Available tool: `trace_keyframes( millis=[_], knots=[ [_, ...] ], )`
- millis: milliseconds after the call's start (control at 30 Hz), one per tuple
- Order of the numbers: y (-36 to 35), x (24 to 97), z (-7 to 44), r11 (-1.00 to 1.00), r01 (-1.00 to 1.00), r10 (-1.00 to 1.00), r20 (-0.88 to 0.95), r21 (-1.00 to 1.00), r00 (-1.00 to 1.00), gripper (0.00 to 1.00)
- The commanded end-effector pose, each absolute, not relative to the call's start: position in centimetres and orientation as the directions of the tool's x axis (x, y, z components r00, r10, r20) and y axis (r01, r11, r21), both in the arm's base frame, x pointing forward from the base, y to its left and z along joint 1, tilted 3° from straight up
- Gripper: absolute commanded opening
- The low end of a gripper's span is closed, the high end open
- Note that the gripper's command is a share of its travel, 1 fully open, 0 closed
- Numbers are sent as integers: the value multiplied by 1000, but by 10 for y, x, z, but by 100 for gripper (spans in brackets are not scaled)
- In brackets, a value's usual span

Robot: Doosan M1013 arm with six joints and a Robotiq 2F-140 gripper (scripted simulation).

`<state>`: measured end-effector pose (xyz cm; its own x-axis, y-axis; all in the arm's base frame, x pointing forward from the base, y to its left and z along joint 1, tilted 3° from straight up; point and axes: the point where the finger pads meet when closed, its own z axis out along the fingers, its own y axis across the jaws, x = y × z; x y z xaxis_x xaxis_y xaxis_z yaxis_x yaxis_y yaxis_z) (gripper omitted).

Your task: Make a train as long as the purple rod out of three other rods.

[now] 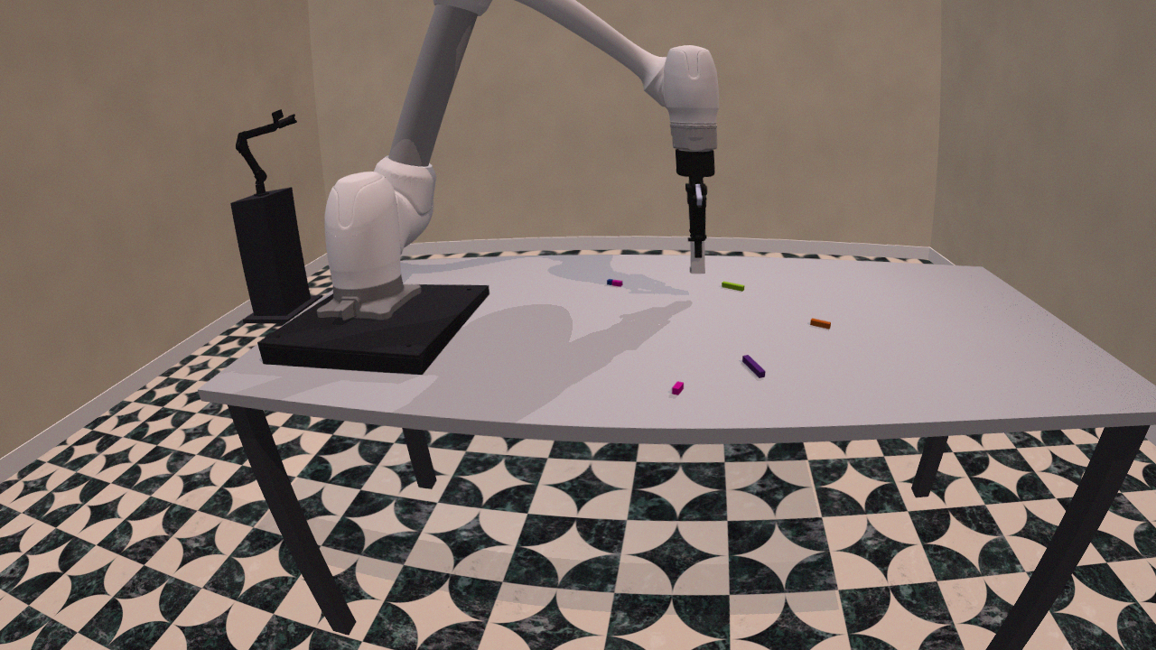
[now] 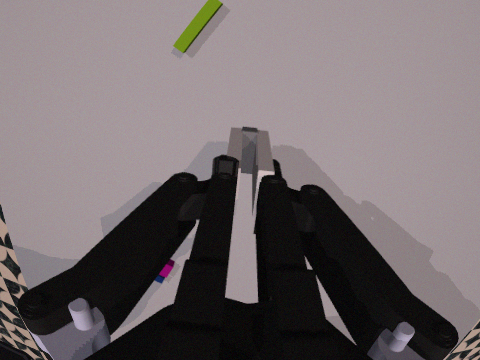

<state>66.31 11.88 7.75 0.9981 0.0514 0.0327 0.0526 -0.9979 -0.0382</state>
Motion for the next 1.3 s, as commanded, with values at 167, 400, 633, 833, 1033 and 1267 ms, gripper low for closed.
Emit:
trace_keyframes(
  millis=[167,400,633,833,1033,1267],
  knots=[
    [117,662,119,-998,53,51,32,-38,998,12],
    [117,662,126,-998,53,51,32,-38,998,12],
    [125,644,127,-999,-7,-8,30,-40,1000,12],
    [148,586,127,-980,-194,-195,22,-45,981,12],
    [164,530,124,-930,-364,-365,13,-49,931,12],
    [167,518,123,-916,-399,-400,11,-49,916,12]
  ],
)
